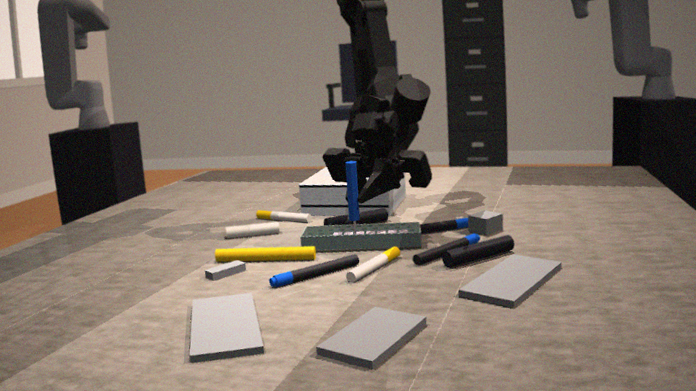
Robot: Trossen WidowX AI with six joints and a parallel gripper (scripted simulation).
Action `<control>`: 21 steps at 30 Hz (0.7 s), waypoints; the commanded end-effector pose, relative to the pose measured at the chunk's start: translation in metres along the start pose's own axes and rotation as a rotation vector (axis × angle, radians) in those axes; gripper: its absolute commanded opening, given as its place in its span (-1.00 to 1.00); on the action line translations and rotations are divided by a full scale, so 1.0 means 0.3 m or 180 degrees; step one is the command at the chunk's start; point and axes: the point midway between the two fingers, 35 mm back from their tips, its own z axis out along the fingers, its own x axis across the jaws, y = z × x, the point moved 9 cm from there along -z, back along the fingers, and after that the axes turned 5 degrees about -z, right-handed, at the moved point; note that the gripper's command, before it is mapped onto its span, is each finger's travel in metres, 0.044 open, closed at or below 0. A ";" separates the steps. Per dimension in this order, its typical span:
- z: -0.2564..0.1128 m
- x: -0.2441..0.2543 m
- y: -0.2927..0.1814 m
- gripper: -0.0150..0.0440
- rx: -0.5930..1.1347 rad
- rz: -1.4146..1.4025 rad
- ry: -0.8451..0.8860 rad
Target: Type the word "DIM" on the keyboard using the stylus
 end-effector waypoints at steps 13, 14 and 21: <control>0.011 -0.002 -0.023 -0.22 0.0001 0.0003 -0.0017; 0.011 -0.002 -0.024 -0.22 0.0001 0.0003 -0.0017; 0.012 -0.002 -0.025 -0.22 0.0001 0.0003 -0.0017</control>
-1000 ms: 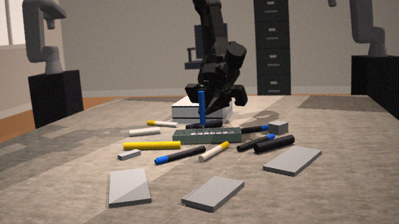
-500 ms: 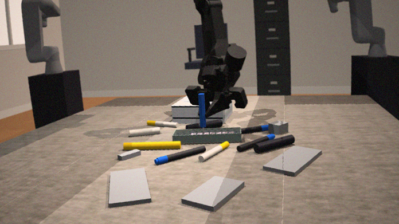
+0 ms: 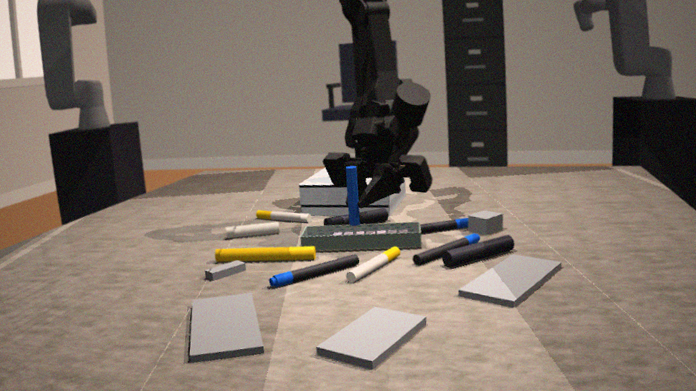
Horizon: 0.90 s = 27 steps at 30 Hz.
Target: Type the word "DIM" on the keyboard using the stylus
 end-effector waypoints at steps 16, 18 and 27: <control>-0.034 -0.005 0.061 -0.22 0.0000 0.0004 -0.0016; -0.043 -0.007 0.076 -0.22 0.0000 0.0004 -0.0015; -0.062 -0.014 0.100 -0.21 0.0008 -0.0009 -0.0003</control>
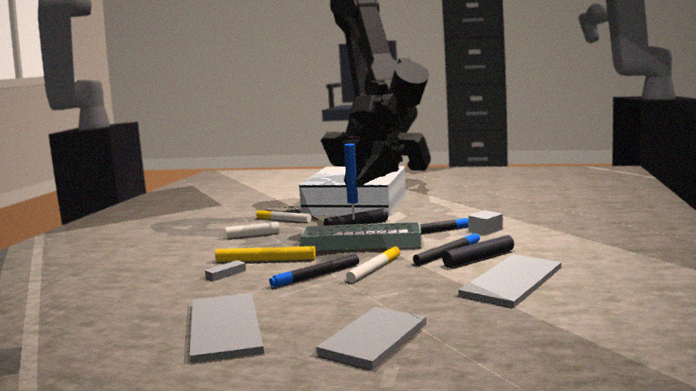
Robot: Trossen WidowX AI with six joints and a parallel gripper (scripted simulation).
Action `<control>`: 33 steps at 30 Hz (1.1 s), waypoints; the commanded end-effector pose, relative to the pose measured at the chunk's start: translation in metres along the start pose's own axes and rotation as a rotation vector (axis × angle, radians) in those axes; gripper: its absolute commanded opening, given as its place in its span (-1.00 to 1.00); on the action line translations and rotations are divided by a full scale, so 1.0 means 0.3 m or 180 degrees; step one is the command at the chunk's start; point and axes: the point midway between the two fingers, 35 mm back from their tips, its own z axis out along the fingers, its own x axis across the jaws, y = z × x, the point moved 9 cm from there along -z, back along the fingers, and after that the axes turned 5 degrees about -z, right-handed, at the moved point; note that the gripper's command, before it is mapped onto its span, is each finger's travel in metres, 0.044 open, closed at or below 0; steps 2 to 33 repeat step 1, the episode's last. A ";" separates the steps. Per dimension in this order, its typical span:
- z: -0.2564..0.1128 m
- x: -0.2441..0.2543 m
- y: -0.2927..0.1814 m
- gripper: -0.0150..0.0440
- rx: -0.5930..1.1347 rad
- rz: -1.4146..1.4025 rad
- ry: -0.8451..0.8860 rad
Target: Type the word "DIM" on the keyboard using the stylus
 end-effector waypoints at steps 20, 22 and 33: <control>0.001 0.000 -0.001 -0.22 0.0000 0.0000 0.0000; 0.001 0.000 -0.001 -0.22 0.0000 0.0000 0.0000; 0.001 0.000 -0.001 -0.22 0.0000 0.0000 0.0000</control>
